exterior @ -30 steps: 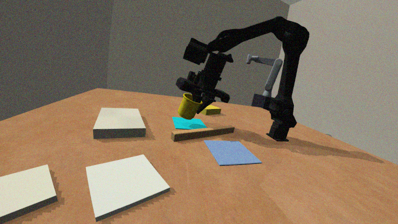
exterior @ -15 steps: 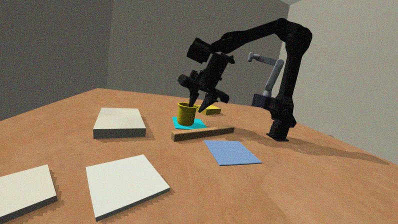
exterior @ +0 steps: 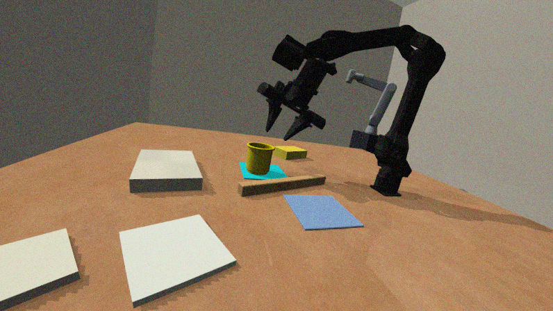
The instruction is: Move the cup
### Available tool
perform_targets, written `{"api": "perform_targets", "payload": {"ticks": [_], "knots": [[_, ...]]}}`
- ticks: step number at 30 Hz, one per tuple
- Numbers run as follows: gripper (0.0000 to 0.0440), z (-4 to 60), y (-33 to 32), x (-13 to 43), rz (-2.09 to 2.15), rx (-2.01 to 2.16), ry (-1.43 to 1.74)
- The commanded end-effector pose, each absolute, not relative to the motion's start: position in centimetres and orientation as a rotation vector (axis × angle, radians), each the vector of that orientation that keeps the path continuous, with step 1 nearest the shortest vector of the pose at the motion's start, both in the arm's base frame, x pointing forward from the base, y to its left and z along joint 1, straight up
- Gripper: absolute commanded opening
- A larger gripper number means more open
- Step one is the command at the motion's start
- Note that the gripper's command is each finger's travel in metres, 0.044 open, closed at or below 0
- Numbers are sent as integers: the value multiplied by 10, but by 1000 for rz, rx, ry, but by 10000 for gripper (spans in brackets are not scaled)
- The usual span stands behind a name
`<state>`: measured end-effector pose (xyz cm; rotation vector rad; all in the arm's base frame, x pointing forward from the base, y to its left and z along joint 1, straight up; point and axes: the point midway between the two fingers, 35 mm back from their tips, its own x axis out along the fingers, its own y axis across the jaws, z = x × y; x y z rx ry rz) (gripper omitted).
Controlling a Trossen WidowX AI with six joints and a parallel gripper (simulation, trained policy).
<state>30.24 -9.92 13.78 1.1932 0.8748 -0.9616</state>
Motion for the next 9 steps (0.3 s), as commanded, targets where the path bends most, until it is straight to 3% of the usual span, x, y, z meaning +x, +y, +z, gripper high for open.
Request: {"api": "perform_targets", "payload": {"ticks": [1,6,9], "knots": [[312,150,-103,301,-953,1206,855],[430,166,-109,301,-954,1230,818],[440,174,-113,301,-956,1239,801]]}}
